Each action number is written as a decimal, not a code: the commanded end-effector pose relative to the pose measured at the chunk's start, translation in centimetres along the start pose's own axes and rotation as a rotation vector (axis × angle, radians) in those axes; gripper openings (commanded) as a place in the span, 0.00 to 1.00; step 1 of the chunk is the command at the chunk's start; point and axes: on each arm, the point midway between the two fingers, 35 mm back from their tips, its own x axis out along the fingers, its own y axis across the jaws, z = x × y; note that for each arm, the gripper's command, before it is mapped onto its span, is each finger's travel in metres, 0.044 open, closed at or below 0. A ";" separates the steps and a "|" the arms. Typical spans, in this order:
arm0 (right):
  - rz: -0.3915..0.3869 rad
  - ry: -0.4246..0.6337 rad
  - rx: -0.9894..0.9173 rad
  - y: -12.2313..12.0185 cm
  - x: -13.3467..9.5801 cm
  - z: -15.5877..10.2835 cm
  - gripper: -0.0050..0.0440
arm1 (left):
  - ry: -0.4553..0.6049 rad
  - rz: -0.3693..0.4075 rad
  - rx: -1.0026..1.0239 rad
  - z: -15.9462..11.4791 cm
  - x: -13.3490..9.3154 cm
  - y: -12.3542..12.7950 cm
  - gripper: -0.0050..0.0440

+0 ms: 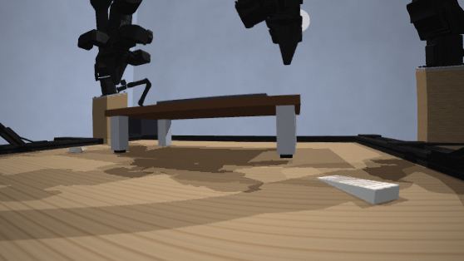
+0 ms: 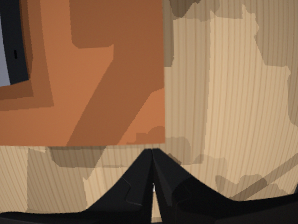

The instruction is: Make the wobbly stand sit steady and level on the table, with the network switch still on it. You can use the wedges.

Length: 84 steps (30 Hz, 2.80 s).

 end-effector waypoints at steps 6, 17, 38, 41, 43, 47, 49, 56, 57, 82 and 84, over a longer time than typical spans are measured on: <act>0.004 0.006 0.004 0.1 0.1 -0.1 0.10 | 0.000 0.000 0.000 0.0 0.0 0.0 0.10; 0.004 0.006 0.004 0.1 0.1 -0.1 0.10 | 0.000 0.000 0.000 0.0 0.0 0.0 0.10; 0.004 0.006 0.004 0.1 0.1 -0.1 0.10 | 0.000 0.000 0.000 0.0 0.0 0.0 0.10; 0.004 0.006 0.004 0.1 0.1 -0.1 0.10 | 0.000 0.000 0.000 0.0 0.0 0.0 0.10; 0.004 0.006 0.004 0.1 0.1 -0.1 0.10 | 0.000 0.000 0.000 0.0 0.0 0.0 0.10; 0.004 0.006 0.004 0.1 0.1 -0.1 0.10 | 0.000 0.000 0.000 0.0 0.0 0.0 0.10; 0.004 0.006 0.004 0.1 0.1 -0.1 0.10 | 0.000 0.000 0.000 0.0 0.0 0.0 0.10; 0.004 0.006 0.004 0.1 0.1 -0.1 0.10 | 0.000 0.000 0.000 0.0 0.0 0.0 0.10; 0.004 0.006 0.004 0.1 0.1 -0.1 0.10 | 0.000 0.000 0.000 0.0 0.0 0.0 0.10; 0.004 0.006 0.004 0.1 0.1 -0.1 0.10 | 0.000 0.000 0.000 0.0 0.0 0.0 0.10; 0.015 -0.096 -0.026 0.6 -1.3 2.1 0.10 | 0.000 0.000 0.000 0.0 0.0 0.0 0.10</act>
